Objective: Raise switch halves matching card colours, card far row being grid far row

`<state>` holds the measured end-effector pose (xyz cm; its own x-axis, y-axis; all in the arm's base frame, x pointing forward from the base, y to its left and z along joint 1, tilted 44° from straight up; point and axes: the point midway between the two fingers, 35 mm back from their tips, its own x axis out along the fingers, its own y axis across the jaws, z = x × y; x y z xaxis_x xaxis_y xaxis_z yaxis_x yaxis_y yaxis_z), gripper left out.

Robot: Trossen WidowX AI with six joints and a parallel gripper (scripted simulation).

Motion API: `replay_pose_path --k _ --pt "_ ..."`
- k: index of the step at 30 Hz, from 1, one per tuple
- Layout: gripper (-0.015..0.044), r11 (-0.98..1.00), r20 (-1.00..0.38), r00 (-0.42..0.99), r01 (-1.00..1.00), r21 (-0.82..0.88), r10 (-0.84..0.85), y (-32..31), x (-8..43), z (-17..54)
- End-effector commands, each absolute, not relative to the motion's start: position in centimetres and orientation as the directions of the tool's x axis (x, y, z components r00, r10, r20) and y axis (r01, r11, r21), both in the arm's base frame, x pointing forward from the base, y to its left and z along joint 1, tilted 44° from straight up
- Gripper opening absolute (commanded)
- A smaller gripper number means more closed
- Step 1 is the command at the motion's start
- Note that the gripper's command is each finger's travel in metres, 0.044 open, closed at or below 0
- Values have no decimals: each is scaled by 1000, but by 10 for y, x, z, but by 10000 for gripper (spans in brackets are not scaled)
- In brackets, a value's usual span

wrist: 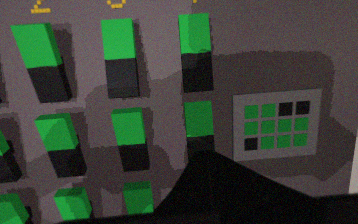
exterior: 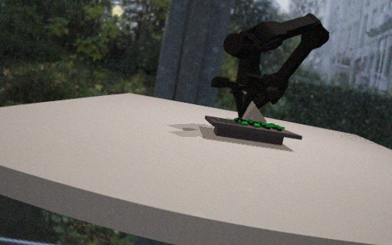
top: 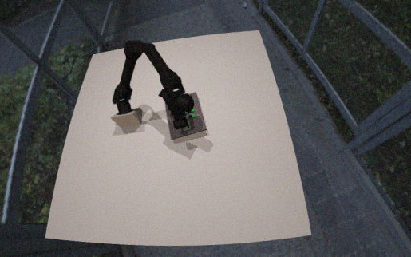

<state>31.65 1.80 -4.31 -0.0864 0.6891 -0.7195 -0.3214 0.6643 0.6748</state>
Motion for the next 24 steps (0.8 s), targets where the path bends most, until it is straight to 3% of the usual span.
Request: replay_pose_path --k 1,24 --pt "0 664 -717 -86 -315 678 691 19 317 -43" --pt "0 664 -717 -86 -315 678 691 21 316 -45"
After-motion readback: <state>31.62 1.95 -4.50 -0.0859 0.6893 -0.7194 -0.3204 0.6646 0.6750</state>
